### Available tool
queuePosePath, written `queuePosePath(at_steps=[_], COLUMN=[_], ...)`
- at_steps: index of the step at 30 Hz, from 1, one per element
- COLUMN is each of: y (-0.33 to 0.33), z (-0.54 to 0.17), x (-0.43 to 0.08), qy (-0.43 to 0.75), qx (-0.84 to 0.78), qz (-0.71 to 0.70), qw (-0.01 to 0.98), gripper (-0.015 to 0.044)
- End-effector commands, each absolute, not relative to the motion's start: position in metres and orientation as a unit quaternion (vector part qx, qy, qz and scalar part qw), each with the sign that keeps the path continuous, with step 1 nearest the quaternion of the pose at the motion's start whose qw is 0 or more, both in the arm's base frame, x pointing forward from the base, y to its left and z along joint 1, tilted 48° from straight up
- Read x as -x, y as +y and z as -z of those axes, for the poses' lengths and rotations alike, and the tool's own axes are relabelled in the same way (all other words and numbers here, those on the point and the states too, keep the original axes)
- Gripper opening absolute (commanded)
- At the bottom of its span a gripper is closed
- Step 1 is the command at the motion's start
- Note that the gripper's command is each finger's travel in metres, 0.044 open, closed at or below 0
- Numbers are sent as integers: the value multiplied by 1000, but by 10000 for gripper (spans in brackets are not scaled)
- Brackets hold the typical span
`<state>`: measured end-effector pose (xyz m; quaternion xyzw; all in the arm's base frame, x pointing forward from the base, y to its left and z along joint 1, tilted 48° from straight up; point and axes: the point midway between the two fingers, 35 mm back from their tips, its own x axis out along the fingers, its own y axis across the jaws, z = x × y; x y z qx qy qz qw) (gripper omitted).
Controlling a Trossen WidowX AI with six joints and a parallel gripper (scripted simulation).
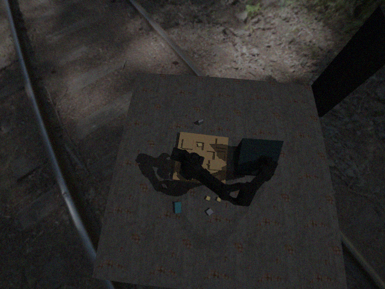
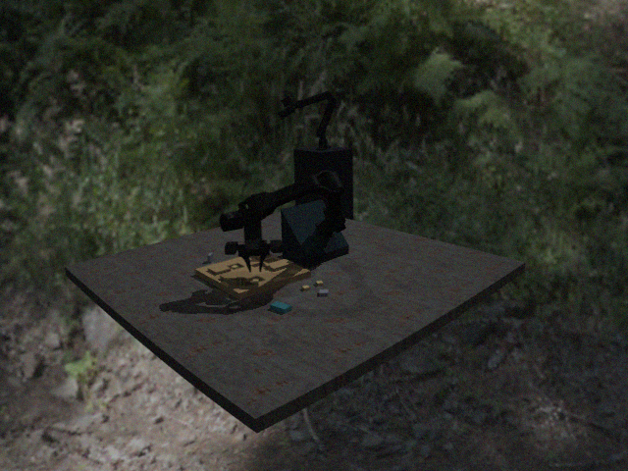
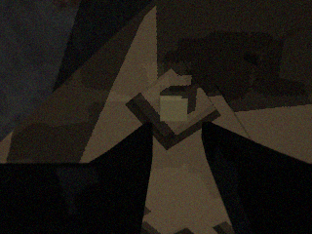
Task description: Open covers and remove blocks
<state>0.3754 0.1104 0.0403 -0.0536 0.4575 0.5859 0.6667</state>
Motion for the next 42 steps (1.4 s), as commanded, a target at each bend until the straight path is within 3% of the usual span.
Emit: queuePosePath(at_steps=[1, 42], y=[113, 127], z=[-38, -26], x=[-375, -374], qy=[457, 457], qx=[51, 51], qz=[-585, -585], qw=[668, 668], gripper=[144, 144])
